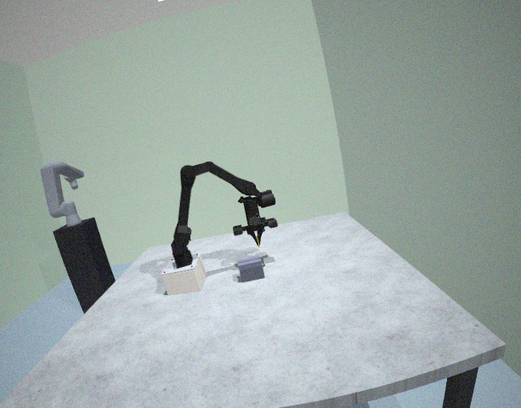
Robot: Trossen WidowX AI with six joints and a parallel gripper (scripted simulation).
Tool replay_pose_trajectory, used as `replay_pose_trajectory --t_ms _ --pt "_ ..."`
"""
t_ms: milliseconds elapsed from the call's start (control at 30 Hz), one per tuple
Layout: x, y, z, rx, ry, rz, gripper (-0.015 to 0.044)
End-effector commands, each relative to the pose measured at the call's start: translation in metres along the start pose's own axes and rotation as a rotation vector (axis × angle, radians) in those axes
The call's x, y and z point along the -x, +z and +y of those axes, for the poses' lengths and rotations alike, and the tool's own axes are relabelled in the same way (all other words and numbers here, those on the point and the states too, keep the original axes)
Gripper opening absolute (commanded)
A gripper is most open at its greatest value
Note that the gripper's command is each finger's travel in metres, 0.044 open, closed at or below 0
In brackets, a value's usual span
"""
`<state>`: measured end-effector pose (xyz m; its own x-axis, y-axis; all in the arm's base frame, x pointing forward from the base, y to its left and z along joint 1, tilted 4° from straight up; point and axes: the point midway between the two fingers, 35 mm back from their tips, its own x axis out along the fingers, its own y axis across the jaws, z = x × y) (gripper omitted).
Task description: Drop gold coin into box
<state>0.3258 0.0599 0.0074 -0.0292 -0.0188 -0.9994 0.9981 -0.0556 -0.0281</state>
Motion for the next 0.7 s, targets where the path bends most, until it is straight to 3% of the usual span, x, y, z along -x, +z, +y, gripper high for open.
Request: replay_pose_trajectory --t_ms 0,200,667 --pt "0.0120 0.0005 -0.0002 0.003 0.005 -0.002 0.0000" --pt "0.0183 0.0008 -0.0012 0.026 0.005 -0.002 0.0000" --pt "0.0184 0.0036 -0.0017 0.496 0.004 -0.003 0.0000"
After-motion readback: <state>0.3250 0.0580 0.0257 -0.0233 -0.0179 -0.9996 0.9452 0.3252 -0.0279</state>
